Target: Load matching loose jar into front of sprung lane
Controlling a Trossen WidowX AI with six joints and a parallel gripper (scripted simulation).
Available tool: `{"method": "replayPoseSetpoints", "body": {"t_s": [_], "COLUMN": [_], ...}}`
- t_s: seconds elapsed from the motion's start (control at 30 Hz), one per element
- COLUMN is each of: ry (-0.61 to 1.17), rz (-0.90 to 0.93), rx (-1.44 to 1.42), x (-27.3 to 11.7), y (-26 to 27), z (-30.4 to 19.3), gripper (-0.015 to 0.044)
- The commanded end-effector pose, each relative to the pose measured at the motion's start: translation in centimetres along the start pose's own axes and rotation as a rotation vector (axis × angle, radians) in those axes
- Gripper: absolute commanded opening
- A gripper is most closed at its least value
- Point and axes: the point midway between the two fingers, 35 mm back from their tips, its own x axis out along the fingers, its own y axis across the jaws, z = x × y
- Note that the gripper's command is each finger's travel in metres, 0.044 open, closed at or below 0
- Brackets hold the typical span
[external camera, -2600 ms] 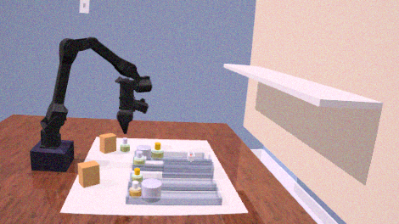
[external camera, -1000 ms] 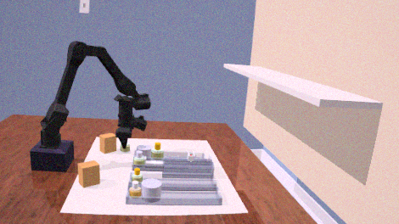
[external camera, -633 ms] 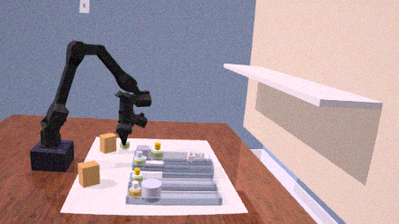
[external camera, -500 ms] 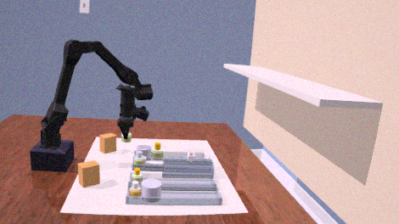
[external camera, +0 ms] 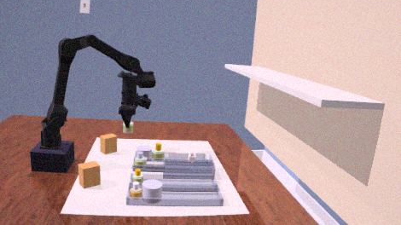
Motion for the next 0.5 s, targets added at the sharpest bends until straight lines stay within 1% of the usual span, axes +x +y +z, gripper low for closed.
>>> {"method": "replayPoseSetpoints", "body": {"t_s": [0.0,0.47], "ry": [-0.004,-0.005], "rz": [-0.003,-0.011], "rx": [0.006,0.023], "x": [0.4,3.0], "y": [-1.8,-9.1], "z": [0.5,1.3], "gripper": [0.0000,0.0000]}}
